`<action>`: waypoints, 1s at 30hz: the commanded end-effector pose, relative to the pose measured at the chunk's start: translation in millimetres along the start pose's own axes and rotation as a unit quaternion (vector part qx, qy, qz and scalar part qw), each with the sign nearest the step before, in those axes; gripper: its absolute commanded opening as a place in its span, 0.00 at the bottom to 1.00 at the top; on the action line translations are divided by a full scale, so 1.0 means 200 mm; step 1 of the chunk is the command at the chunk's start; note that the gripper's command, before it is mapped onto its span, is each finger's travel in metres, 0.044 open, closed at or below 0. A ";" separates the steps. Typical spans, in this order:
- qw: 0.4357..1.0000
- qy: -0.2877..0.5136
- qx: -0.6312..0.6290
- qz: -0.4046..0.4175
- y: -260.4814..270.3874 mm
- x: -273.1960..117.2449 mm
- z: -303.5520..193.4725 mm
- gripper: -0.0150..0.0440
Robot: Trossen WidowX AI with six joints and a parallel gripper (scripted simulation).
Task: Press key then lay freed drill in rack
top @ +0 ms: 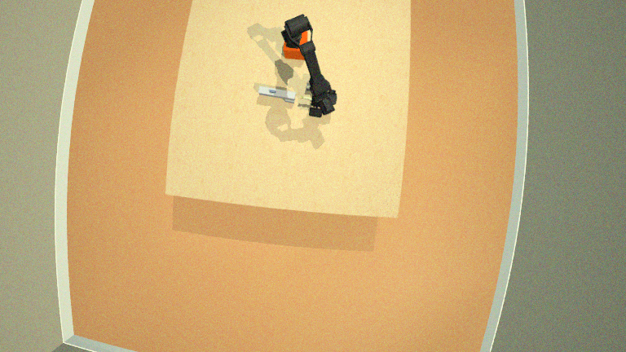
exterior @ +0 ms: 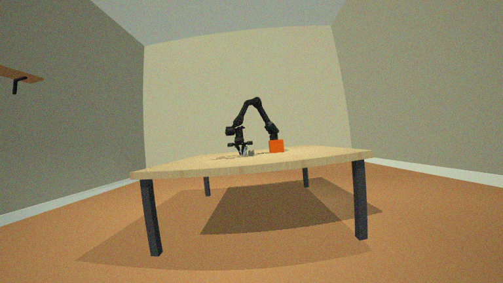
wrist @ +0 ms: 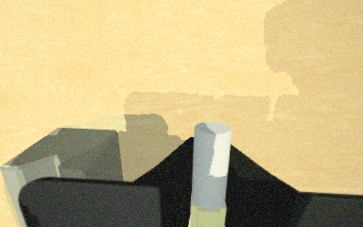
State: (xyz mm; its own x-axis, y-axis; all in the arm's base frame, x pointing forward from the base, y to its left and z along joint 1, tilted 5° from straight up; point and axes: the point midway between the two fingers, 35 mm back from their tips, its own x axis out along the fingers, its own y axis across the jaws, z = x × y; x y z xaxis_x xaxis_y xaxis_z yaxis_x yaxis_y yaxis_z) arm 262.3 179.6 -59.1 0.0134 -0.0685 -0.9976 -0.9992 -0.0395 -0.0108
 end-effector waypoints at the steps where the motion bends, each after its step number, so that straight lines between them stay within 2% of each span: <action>1: 1.000 -0.003 0.001 -0.001 0.00 -0.02 0.00 0.25; 30: 1.000 -0.002 0.001 -0.001 0.00 -0.06 -0.01 0.25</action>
State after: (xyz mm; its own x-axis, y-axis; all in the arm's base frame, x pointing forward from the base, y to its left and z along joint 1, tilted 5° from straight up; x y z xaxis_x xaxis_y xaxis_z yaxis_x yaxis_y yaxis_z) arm 261.0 177.4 -49.6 0.0132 -0.0685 -0.9976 -0.9993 -0.0363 -0.0107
